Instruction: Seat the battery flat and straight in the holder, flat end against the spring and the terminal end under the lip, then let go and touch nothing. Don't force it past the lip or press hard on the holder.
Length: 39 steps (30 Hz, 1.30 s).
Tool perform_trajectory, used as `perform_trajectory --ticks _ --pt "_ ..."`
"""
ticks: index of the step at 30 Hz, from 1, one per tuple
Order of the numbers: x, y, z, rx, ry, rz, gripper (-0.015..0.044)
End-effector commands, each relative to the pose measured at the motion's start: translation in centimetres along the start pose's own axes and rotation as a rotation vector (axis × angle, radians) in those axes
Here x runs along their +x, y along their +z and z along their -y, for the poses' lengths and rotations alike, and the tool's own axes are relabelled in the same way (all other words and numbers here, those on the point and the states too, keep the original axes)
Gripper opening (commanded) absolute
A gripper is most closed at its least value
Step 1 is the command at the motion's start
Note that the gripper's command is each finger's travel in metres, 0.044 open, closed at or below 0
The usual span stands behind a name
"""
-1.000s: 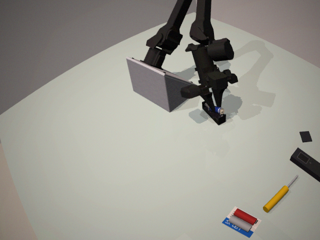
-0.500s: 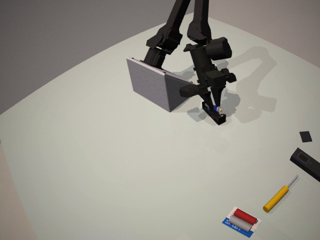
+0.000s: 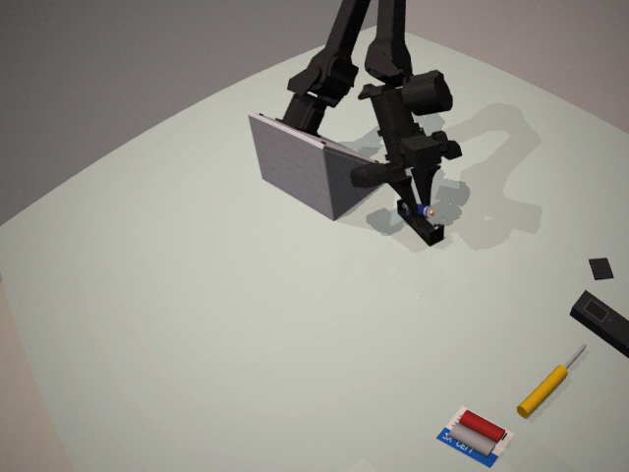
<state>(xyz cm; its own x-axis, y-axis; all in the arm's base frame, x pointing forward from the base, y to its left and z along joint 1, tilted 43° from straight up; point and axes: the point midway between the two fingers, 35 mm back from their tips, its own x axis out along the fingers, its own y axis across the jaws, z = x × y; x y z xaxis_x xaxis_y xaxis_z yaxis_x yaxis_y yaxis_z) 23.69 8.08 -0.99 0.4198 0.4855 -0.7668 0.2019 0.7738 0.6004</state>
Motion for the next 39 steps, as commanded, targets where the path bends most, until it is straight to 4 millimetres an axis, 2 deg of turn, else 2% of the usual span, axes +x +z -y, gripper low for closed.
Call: perform_trajectory --ticks 1,39 --pt "-0.1 -0.73 0.22 0.011 -0.006 -0.014 0.0059" --pt "-0.28 -1.07 0.26 0.01 -0.012 -0.03 0.0059"
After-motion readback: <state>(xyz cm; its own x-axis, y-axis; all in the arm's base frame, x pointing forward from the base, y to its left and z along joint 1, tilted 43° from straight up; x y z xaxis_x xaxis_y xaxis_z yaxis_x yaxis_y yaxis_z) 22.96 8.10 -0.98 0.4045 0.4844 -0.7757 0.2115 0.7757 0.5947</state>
